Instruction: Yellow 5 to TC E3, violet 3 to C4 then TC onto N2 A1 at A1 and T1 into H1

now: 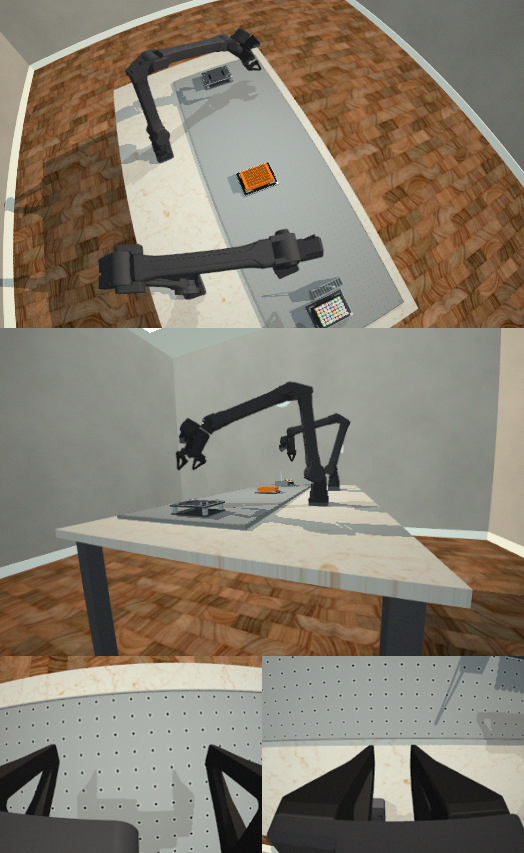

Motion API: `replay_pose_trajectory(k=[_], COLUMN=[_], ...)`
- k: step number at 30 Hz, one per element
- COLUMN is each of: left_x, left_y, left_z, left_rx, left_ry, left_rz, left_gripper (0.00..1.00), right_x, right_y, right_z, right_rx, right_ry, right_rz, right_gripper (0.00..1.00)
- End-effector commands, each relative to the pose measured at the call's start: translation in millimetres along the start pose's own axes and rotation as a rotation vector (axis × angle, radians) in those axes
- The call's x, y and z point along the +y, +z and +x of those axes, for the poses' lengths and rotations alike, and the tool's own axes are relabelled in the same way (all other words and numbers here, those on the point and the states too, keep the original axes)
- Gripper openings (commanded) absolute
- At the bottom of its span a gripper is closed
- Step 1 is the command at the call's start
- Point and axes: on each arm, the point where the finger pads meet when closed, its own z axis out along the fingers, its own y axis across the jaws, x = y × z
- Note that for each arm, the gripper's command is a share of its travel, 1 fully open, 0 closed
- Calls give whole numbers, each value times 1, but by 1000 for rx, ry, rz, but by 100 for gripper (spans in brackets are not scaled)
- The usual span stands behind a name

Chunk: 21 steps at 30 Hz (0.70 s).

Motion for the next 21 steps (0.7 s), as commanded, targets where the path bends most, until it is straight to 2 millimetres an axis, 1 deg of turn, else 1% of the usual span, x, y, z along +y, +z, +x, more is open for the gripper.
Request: replay_pose_trajectory(k=[1, 3, 4, 5, 6, 7, 8, 9, 11, 12, 13, 14, 15, 16, 17, 18, 20, 21], left_x=[-15, -20, -15, -17, -20, -29, -31, -31, -31, -28, -30, -37, -42, -44, -44, -41, -45, -54], left_y=[-23, -29, -45, -47, -47, -37, -40, -47, -47, -59, -61, -55, -52, -54, -60, -73, -78, -67], left_z=[-7, -4, -33, -31, -23, 7, 9, 0, 0, -19, -17, 5, 21, 23, 18, -5, 0, 35], left_rx=[-2, 21, -8, 5, 16, 64, 64, 71, 71, 58, 71, 105, 130, 130, 143, 124, 137, 196], left_ry=[-1, -7, 1, -2, -5, -18, -18, -19, -19, -15, -18, -26, -32, -32, -34, -28, -31, -44], left_rz=[2, 3, -15, -15, -11, 6, 6, 0, 0, -12, -12, 0, 8, 8, 4, -11, -10, 9], left_gripper=[100, 100, 100, 100, 100, 100, 100, 100, 100, 100, 100, 100, 100, 100, 100, 100, 100, 100], right_x=[-3, -3, -3, -3, -3, -3, -3, -3, -3, -3, -3, -3, -3, -3, -3, -3, -3, -3], right_y=[-23, -23, -23, -23, -23, -23, -23, -23, -23, -23, -23, -23, -23, -23, -23, -23, -23, -23], right_z=[-22, -22, -22, -22, -22, -22, -22, -22, -22, -22, -22, -22, -22, -22, -22, -22, -22, -22], right_rx=[-66, -66, -66, -66, -66, -66, -66, -66, -66, -66, -66, -66, -66, -66, -66, -66, -66, -66], right_ry=[-17, -17, -17, -17, -17, -17, -17, -17, -17, -17, -17, -17, -17, -17, -17, -17, -17, -17], right_rz=[12, 12, 12, 12, 12, 12, 12, 12, 12, 12, 12, 12, 12, 12, 12, 12, 12, 12], right_gripper=[24, 24, 24, 24, 24, 24, 24, 24, 24, 24, 24, 24, 24, 24, 24, 24, 24, 24])
